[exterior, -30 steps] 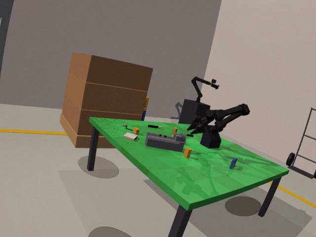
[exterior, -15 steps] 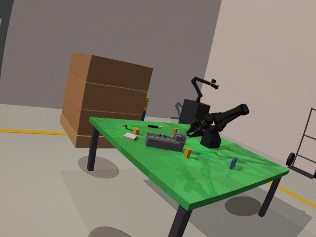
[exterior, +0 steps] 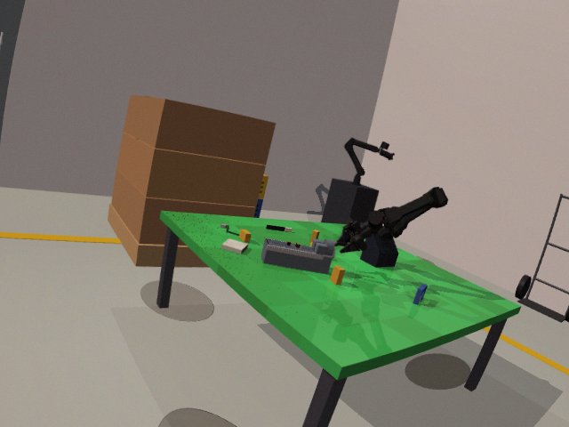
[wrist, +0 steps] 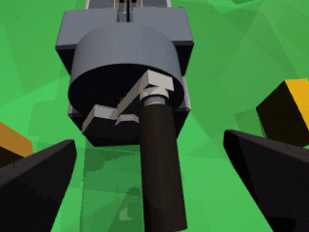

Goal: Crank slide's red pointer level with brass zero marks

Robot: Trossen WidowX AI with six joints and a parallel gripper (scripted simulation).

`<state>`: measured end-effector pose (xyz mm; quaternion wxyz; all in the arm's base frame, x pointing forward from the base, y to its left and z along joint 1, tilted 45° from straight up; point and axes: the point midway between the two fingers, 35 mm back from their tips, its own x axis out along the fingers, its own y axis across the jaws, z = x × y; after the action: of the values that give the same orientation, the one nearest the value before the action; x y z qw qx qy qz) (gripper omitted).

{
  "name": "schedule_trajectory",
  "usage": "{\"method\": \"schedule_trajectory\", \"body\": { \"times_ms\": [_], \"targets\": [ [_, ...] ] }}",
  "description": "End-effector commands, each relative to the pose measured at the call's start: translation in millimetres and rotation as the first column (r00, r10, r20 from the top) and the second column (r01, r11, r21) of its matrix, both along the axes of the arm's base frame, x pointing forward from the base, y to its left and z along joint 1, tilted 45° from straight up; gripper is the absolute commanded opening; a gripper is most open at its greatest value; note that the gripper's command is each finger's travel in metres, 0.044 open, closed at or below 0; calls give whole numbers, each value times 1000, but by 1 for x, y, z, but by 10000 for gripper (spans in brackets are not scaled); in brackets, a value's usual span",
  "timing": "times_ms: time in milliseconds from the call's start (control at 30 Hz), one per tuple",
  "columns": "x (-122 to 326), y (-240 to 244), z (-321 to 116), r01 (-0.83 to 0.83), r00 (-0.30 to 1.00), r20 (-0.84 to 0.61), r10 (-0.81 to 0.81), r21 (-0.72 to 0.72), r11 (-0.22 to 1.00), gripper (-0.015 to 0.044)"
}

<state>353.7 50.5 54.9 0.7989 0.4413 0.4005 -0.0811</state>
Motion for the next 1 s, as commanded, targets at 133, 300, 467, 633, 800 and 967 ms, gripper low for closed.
{"method": "schedule_trajectory", "body": {
  "times_ms": [133, 300, 467, 633, 800, 967],
  "targets": [
    [-1, 0, -2, 5, 1000, -3, -5, -1, 1000, 256],
    [-1, 0, -2, 5, 1000, -3, -5, -1, 1000, 125],
    [-1, 0, -2, 5, 1000, -3, -5, -1, 1000, 0],
    [-1, 1, -2, 5, 1000, -3, -5, -1, 1000, 0],
    [0, 1, -1, 5, 1000, -3, -5, -1, 1000, 0],
    [1, 1, 3, 5, 1000, -3, -5, -1, 1000, 0]
  ]
}}
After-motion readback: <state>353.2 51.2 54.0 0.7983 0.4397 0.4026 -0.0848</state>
